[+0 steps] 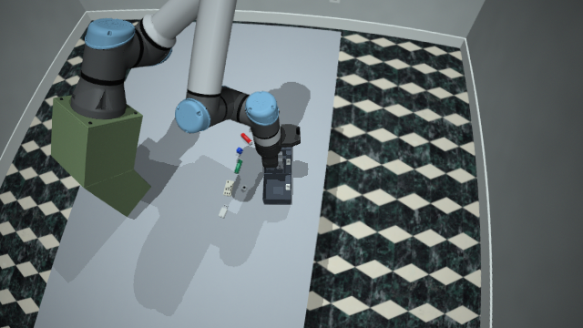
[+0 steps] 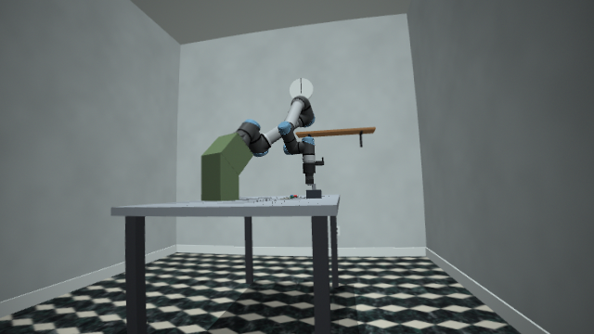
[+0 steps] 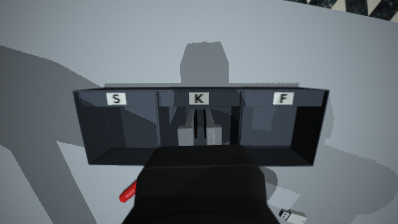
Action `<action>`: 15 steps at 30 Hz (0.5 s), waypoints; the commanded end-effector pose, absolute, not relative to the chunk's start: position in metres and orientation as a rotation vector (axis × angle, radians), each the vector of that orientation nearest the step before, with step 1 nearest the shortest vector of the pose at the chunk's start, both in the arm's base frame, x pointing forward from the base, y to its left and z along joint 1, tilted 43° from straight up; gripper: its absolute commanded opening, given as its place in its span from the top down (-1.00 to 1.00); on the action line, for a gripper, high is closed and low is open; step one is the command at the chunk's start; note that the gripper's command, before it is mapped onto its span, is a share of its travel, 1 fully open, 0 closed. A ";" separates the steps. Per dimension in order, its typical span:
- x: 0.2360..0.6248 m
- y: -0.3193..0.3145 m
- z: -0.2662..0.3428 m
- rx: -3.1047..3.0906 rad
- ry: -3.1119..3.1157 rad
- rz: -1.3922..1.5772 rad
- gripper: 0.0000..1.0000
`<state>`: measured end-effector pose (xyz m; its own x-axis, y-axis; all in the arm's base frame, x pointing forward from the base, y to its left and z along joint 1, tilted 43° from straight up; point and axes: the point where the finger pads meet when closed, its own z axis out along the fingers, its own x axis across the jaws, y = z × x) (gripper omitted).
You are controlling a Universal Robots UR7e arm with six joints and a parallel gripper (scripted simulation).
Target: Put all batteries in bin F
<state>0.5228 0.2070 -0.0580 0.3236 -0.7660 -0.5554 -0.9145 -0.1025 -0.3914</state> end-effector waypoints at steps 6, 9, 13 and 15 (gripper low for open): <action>0.521 0.202 -0.052 -1.904 1.482 0.274 0.39; 0.520 0.199 -0.049 -1.904 1.482 0.274 0.39; 0.520 0.197 -0.047 -1.904 1.482 0.274 0.39; 0.519 0.196 -0.045 -1.904 1.482 0.274 0.39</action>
